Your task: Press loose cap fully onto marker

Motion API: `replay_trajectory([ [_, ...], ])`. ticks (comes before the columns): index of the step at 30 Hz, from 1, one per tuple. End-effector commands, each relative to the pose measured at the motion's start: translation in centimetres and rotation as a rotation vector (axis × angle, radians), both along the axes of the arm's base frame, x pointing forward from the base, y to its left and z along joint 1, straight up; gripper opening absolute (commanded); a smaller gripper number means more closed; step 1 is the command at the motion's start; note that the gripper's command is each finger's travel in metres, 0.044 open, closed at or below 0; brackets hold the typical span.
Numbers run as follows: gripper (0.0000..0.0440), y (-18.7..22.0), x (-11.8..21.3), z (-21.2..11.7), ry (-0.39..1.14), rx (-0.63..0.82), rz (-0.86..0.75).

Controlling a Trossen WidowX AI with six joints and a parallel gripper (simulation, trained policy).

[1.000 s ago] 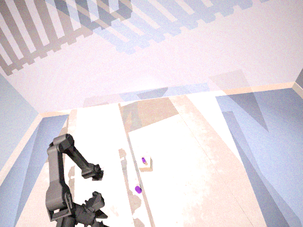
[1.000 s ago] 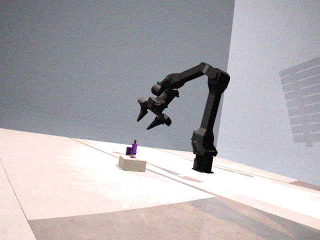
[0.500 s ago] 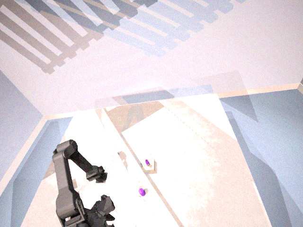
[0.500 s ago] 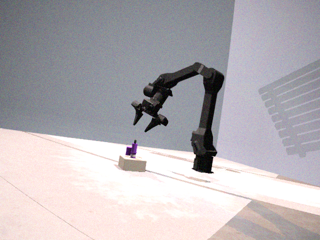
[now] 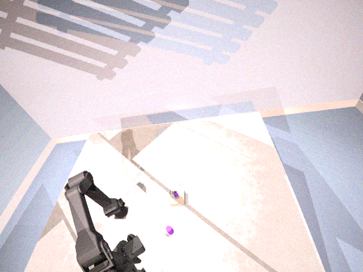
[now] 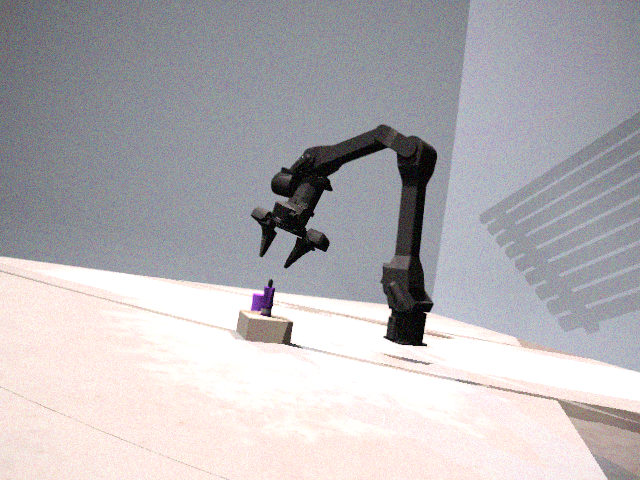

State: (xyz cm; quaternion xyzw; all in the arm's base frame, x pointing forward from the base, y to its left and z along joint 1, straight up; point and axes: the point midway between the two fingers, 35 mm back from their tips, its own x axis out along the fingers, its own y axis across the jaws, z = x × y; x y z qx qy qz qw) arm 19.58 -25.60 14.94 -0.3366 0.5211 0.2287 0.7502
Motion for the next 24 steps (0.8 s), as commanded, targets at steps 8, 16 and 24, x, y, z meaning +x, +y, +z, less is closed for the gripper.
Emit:
replay_trajectory([
  [8, 0.0313, 0.3, 1.2, -0.8, 0.075, 0.023, 0.009],
  [16, 0.0312, 0.6, 2.1, -1.2, 0.123, 0.030, 0.017],
  [24, 0.0312, 1.0, 3.0, -1.5, 0.167, 0.033, 0.023],
])
